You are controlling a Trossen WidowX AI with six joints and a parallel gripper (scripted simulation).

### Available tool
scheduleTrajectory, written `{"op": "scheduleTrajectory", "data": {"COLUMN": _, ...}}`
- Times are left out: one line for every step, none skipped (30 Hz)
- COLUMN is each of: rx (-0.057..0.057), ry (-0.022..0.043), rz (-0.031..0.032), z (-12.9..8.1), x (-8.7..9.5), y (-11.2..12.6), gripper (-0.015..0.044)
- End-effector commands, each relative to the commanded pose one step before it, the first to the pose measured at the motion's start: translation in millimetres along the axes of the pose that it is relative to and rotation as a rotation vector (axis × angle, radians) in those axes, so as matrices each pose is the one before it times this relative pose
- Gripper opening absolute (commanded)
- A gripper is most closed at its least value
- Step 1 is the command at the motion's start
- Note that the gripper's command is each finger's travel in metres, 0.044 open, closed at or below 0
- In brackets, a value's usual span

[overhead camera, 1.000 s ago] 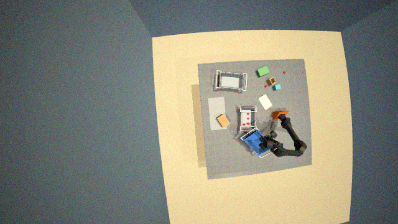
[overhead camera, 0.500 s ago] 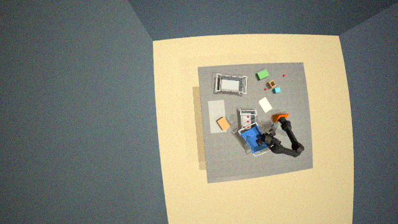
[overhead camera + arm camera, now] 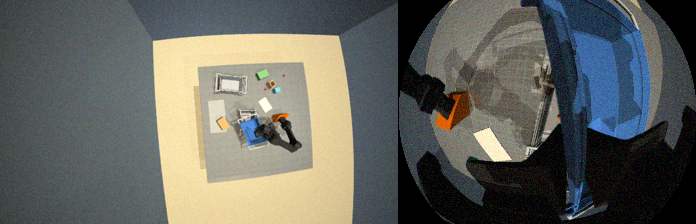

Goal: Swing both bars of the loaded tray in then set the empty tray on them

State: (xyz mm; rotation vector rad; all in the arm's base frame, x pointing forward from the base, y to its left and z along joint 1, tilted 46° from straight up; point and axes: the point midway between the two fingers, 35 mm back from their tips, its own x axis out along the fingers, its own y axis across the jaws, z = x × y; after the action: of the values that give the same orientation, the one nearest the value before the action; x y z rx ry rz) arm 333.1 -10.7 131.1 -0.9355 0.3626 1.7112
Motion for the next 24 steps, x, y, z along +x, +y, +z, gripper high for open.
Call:
{"op": "scheduleTrajectory", "data": {"rx": 0.0438, "ry": 0.00895, "rz": -0.01802, "z": -18.61, "x": -7.35, "y": 2.1, "gripper": 0.0}}
{"op": "scheduleTrajectory", "data": {"rx": 0.0125, "ry": -0.00143, "rz": -0.00072, "z": -4.62, "x": -0.32, "y": 1.05, "gripper": 0.0}}
{"op": "scheduleTrajectory", "data": {"rx": 0.0125, "ry": -0.00149, "rz": -0.00074, "z": -4.62, "x": -0.32, "y": 1.05, "gripper": 0.0}}
{"op": "scheduleTrajectory", "data": {"rx": 0.0124, "ry": -0.00156, "rz": -0.00076, "z": -4.63, "x": -0.31, "y": 1.06, "gripper": 0.0}}
{"op": "scheduleTrajectory", "data": {"rx": 0.0124, "ry": -0.00162, "rz": -0.00078, "z": -4.63, "x": -0.3, "y": 1.07, "gripper": 0.0}}
{"op": "scheduleTrajectory", "data": {"rx": 0.0124, "ry": -0.00169, "rz": -0.0008, "z": -4.64, "x": -0.29, "y": 1.08, "gripper": 0.0}}
{"op": "scheduleTrajectory", "data": {"rx": 0.0124, "ry": -0.00175, "rz": -0.00082, "z": -4.64, "x": -0.28, "y": 1.09, "gripper": 0.0}}
{"op": "scheduleTrajectory", "data": {"rx": 0.0123, "ry": -0.00182, "rz": -0.00084, "z": -4.65, "x": -0.27, "y": 1.09, "gripper": 0.0}}
{"op": "scheduleTrajectory", "data": {"rx": 0.0102, "ry": -0.00155, "rz": -0.00071, "z": -3.84, "x": -0.22, "y": 0.91, "gripper": 0.0}}
{"op": "scheduleTrajectory", "data": {"rx": 0.0061, "ry": -0.00095, "rz": -0.00043, "z": -2.31, "x": -0.13, "y": 0.54, "gripper": 0.0}}
{"op": "scheduleTrajectory", "data": {"rx": 0.002, "ry": -0.00032, "rz": -0.00014, "z": -0.77, "x": -0.04, "y": 0.18, "gripper": 0.0}}
{"op": "scheduleTrajectory", "data": {"rx": 0.0, "ry": 0.0, "rz": 0.0, "z": 0.0, "x": 0.0, "y": 0.0, "gripper": 0.0}}
{"op": "scheduleTrajectory", "data": {"rx": 0.0, "ry": 0.0, "rz": 0.0, "z": 0.0, "x": 0.0, "y": 0.0, "gripper": 0.0}}
{"op": "scheduleTrajectory", "data": {"rx": 0.0, "ry": 0.0, "rz": 0.0, "z": 0.0, "x": 0.0, "y": 0.0, "gripper": 0.0}}
{"op": "scheduleTrajectory", "data": {"rx": 0.0, "ry": 0.0, "rz": 0.0, "z": 0.0, "x": 0.0, "y": 0.0, "gripper": 0.0}}
{"op": "scheduleTrajectory", "data": {"rx": 0.0, "ry": 0.0, "rz": 0.0, "z": 0.0, "x": 0.0, "y": 0.0, "gripper": 0.0}}
{"op": "scheduleTrajectory", "data": {"rx": 0.0, "ry": 0.0, "rz": 0.0, "z": 0.0, "x": 0.0, "y": 0.0, "gripper": 0.0}}
{"op": "scheduleTrajectory", "data": {"rx": 0.0, "ry": 0.0, "rz": 0.0, "z": 0.0, "x": 0.0, "y": 0.0, "gripper": 0.0}}
{"op": "scheduleTrajectory", "data": {"rx": 0.0, "ry": 0.0, "rz": 0.0, "z": 0.0, "x": 0.0, "y": 0.0, "gripper": 0.0}}
{"op": "scheduleTrajectory", "data": {"rx": 0.0, "ry": 0.0, "rz": 0.0, "z": 0.0, "x": 0.0, "y": 0.0, "gripper": 0.0}}
{"op": "scheduleTrajectory", "data": {"rx": 0.0, "ry": 0.0, "rz": 0.0, "z": 0.0, "x": 0.0, "y": 0.0, "gripper": 0.0}}
{"op": "scheduleTrajectory", "data": {"rx": 0.0, "ry": 0.0, "rz": 0.0, "z": 0.0, "x": 0.0, "y": 0.0, "gripper": 0.0}}
{"op": "scheduleTrajectory", "data": {"rx": 0.0, "ry": 0.0, "rz": 0.0, "z": 0.0, "x": 0.0, "y": 0.0, "gripper": 0.0}}
{"op": "scheduleTrajectory", "data": {"rx": 0.0, "ry": 0.0, "rz": 0.0, "z": 0.0, "x": 0.0, "y": 0.0, "gripper": 0.0}}
